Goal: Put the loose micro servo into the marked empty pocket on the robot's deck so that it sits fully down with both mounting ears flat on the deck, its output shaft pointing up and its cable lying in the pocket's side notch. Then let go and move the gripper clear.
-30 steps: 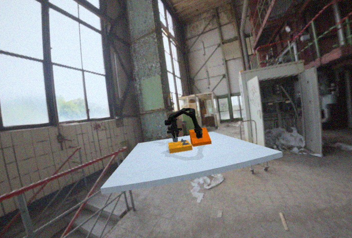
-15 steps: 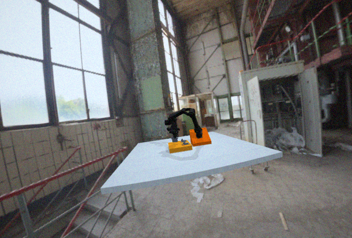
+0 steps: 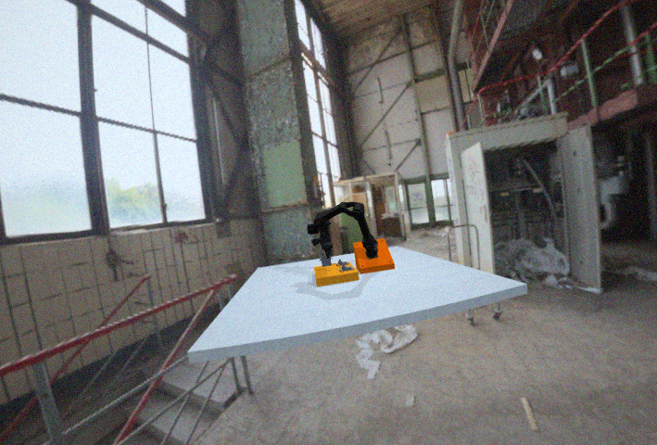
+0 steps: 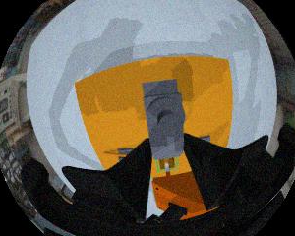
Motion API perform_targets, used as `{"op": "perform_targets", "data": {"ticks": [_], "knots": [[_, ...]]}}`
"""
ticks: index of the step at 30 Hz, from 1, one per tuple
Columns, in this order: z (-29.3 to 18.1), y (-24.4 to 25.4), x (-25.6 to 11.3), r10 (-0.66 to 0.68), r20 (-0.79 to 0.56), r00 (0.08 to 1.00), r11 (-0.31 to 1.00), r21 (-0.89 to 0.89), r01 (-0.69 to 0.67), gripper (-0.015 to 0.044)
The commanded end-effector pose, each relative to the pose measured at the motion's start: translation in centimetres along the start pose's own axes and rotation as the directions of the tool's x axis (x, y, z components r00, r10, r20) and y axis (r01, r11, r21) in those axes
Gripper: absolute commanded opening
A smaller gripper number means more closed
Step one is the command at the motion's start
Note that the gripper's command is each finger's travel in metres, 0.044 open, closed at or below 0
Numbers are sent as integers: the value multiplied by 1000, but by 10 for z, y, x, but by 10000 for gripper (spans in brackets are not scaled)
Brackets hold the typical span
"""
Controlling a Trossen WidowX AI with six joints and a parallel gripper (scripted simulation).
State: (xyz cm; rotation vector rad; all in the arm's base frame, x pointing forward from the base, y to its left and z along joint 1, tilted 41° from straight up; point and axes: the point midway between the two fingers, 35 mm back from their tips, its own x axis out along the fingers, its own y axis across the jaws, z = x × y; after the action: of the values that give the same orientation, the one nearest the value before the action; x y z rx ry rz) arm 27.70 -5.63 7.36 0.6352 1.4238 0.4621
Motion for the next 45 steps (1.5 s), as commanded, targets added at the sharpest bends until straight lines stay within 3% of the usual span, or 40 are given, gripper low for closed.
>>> {"op": "perform_targets", "data": {"ticks": [1, 26, 45], "knots": [[1, -1, -2, -5, 6, 1000, 1000, -20, 5, 0], [-105, -4, -1, -5, 1, 1000, 1000, -16, 5, 0], [-107, -4, 19, -4, 2, 1000, 1000, -16, 4, 0]]}}
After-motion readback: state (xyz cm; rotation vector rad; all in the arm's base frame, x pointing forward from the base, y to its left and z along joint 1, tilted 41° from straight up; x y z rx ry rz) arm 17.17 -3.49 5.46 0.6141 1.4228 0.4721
